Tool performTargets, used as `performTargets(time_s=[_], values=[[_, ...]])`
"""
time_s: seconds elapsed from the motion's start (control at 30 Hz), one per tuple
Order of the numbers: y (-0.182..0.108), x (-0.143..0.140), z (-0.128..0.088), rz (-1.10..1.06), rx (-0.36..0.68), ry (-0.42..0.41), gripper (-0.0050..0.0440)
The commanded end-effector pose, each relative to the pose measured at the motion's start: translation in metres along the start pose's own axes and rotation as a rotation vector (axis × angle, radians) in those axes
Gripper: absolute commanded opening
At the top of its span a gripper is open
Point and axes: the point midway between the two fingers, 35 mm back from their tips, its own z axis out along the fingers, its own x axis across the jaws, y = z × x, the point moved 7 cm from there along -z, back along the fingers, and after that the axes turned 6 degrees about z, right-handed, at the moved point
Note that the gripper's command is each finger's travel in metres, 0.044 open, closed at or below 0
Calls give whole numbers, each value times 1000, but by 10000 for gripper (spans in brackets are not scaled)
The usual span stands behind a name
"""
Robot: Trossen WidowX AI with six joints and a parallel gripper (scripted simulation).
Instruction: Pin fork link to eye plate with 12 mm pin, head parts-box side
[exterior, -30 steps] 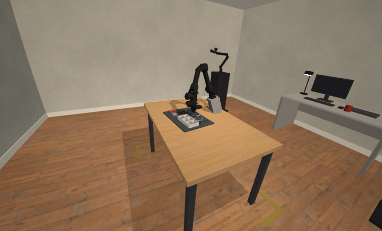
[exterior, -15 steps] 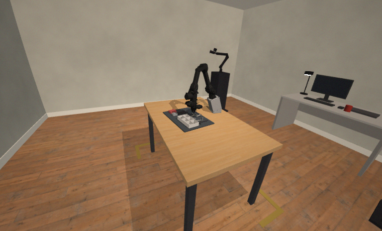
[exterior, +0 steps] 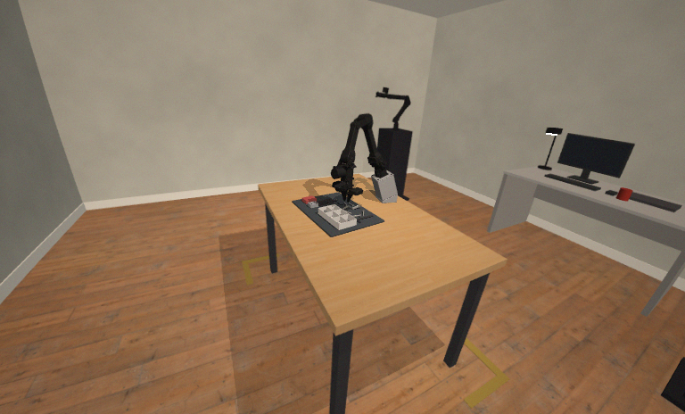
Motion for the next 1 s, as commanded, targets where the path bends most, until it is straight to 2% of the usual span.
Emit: performTargets(time_s=[0.0, 0.97], values=[[4, -1, -2, -2, -11, 2, 110], [3, -1, 1, -4, -8, 3, 110]])
